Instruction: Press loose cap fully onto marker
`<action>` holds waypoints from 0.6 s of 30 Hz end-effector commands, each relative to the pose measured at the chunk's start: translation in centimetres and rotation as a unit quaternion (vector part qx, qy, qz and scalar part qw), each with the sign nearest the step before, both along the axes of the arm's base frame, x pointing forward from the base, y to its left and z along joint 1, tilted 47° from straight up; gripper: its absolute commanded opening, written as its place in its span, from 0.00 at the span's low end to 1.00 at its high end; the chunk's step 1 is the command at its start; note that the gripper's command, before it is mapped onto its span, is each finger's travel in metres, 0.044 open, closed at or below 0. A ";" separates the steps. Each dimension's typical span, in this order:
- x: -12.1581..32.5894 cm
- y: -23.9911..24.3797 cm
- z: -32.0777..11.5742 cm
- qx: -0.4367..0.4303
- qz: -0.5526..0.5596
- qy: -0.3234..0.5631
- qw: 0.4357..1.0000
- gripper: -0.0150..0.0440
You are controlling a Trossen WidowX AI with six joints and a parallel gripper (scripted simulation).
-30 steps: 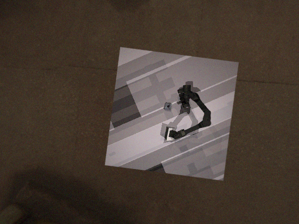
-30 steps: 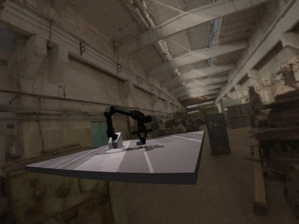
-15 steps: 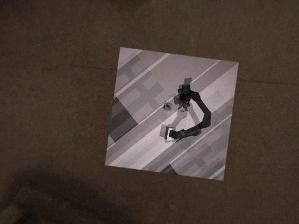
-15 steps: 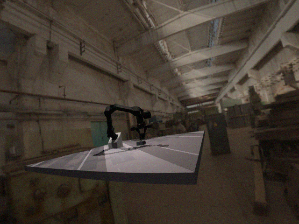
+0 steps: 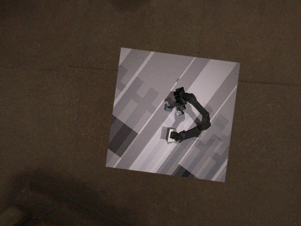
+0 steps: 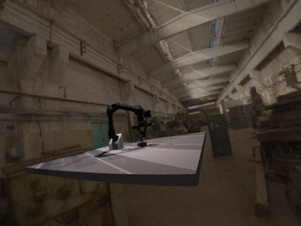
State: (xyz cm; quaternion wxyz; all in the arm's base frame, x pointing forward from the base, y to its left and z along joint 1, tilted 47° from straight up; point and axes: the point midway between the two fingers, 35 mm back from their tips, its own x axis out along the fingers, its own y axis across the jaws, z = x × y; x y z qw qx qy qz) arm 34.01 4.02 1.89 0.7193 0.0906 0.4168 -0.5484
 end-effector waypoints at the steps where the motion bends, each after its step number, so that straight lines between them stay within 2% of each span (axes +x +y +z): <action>1: -1.3 1.1 -0.7 0.000 -0.003 0.005 1.000 0.25; 18: -6.4 5.3 -2.7 -0.007 -0.006 0.005 1.000 0.25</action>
